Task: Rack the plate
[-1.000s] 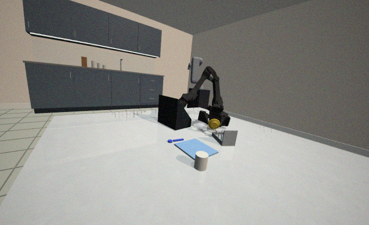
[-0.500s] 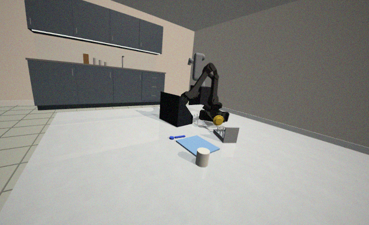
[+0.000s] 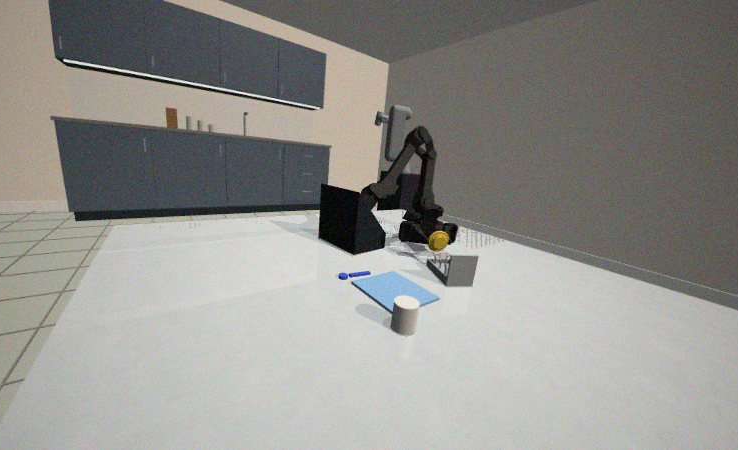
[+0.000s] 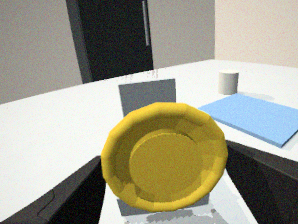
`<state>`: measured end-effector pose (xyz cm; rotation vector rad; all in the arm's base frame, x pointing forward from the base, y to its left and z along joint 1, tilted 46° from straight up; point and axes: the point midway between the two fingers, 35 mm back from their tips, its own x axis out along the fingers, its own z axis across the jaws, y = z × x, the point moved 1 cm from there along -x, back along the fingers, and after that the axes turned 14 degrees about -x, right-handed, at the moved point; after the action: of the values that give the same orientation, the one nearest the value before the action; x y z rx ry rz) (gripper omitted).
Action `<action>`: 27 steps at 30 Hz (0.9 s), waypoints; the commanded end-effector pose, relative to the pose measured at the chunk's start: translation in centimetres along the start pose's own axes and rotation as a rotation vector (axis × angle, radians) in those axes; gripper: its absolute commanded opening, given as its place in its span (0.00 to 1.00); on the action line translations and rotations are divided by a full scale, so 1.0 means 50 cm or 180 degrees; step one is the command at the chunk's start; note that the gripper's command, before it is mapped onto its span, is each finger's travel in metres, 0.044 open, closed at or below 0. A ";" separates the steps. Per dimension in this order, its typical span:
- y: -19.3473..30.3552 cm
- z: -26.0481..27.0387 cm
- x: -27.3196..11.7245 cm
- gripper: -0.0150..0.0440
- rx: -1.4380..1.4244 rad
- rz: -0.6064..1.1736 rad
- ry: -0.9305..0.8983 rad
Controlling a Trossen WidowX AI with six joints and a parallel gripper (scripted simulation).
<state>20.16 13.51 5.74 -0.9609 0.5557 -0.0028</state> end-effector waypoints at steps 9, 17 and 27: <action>-0.004 -0.002 0.038 0.25 -0.0015 0.0004 0.0015; -0.006 -0.001 0.053 0.25 -0.0005 -0.0002 0.0015; -0.009 0.000 0.080 0.25 0.0014 -0.0009 0.0013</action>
<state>23.40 12.47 4.53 -0.9536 0.5550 -0.0092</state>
